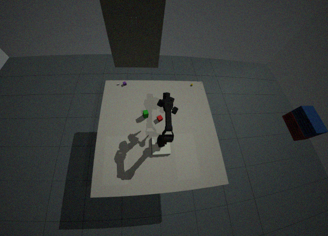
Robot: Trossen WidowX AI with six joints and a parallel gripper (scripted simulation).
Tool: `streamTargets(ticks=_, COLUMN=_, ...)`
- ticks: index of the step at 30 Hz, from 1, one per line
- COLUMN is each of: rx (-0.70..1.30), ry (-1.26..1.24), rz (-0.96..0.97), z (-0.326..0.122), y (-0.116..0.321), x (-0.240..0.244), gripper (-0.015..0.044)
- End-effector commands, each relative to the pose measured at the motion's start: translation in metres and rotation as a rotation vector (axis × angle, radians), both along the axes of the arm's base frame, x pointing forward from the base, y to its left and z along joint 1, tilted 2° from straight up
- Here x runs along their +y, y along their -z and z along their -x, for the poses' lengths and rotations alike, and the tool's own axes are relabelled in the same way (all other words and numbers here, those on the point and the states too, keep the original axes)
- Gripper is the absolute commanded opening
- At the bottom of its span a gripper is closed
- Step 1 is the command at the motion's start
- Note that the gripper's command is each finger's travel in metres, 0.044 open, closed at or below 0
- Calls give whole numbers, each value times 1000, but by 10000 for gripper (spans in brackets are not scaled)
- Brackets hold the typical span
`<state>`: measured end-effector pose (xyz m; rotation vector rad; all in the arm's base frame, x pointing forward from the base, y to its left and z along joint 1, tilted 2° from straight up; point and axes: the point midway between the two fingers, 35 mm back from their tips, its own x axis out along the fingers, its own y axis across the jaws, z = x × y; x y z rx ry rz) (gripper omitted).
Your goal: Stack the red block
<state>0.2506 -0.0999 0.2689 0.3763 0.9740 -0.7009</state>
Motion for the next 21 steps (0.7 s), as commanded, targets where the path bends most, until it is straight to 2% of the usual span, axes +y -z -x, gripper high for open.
streamTargets(ticks=1, rx=131, ry=-179, rz=-1, z=-8, y=26, x=6, gripper=440)
streamTargets(ticks=17, rx=527, ry=-975, rz=-74, z=-23, y=122, x=36, gripper=440)
streamTargets(ticks=21, rx=548, ry=-1048, rz=-87, z=-22, y=129, x=39, gripper=440)
